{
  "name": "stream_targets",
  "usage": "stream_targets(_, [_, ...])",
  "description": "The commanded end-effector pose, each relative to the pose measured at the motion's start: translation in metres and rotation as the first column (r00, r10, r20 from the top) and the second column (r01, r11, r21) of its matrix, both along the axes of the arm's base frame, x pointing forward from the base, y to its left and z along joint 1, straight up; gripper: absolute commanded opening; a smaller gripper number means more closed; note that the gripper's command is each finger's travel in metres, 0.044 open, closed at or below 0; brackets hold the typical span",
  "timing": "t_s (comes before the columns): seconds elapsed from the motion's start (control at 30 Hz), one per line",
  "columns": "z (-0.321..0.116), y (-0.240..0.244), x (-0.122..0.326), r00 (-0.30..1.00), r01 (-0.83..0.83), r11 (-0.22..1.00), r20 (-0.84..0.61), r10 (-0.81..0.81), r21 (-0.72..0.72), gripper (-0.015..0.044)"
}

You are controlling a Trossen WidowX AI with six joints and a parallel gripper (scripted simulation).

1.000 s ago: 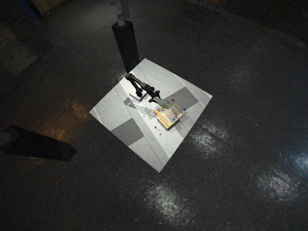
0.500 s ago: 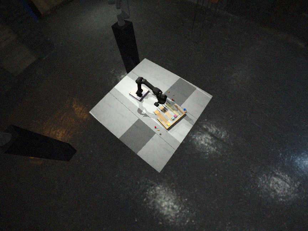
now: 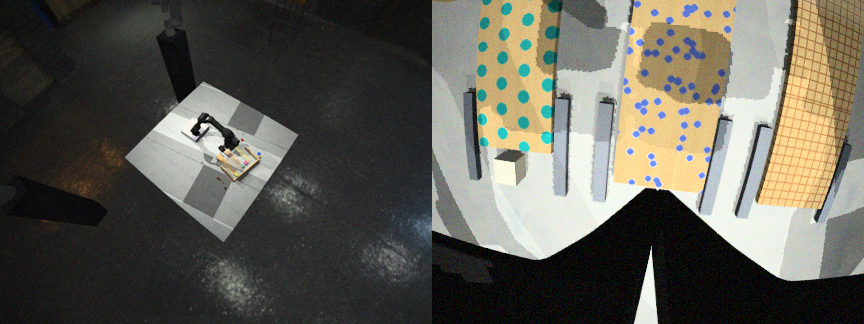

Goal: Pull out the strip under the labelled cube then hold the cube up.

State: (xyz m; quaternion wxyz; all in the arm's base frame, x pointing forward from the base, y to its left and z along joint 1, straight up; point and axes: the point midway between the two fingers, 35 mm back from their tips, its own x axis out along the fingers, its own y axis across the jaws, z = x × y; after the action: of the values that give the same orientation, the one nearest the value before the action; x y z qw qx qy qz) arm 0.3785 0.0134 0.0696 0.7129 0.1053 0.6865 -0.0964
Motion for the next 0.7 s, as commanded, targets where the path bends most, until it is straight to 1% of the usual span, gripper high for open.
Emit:
stream_targets(0.0, [-0.007,-0.001,0.001,1.000,0.005,1.000,-0.005,-0.005,-0.006,0.0000])
stream_targets(0.67, [-0.040,-0.002,0.002,1.000,0.005,1.000,-0.005,-0.005,-0.006,0.0000])
